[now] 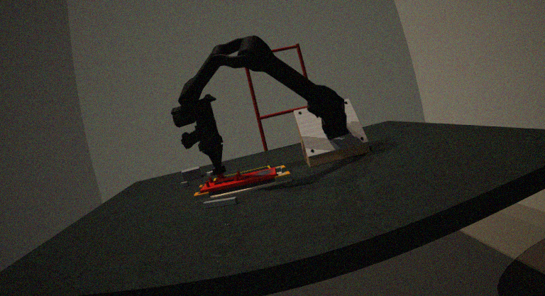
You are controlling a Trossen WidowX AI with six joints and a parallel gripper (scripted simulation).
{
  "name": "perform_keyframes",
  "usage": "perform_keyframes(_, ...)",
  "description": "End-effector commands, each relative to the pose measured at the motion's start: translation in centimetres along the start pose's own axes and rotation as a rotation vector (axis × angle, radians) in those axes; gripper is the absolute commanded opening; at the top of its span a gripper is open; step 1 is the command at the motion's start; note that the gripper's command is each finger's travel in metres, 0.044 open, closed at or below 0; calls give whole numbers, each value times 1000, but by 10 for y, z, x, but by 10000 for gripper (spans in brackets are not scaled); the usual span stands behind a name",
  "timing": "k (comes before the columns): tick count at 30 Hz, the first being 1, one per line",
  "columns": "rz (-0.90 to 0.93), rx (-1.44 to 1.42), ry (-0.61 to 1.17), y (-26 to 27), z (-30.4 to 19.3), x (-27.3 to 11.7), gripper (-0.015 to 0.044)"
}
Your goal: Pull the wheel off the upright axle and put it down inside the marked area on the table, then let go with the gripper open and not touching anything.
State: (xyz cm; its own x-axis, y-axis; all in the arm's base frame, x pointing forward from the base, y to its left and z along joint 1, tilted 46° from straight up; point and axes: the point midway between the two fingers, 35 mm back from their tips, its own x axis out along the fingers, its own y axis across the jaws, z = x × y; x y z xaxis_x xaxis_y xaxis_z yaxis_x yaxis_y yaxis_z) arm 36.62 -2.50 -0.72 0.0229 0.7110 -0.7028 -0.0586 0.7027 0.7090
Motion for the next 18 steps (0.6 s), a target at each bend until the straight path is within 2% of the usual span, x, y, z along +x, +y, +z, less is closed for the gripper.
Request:
perform_keyframes(1,-7,20,-23,-2,-2,-19,0)
perform_keyframes(18,-6,21,-24,-2,-2,-25,0)
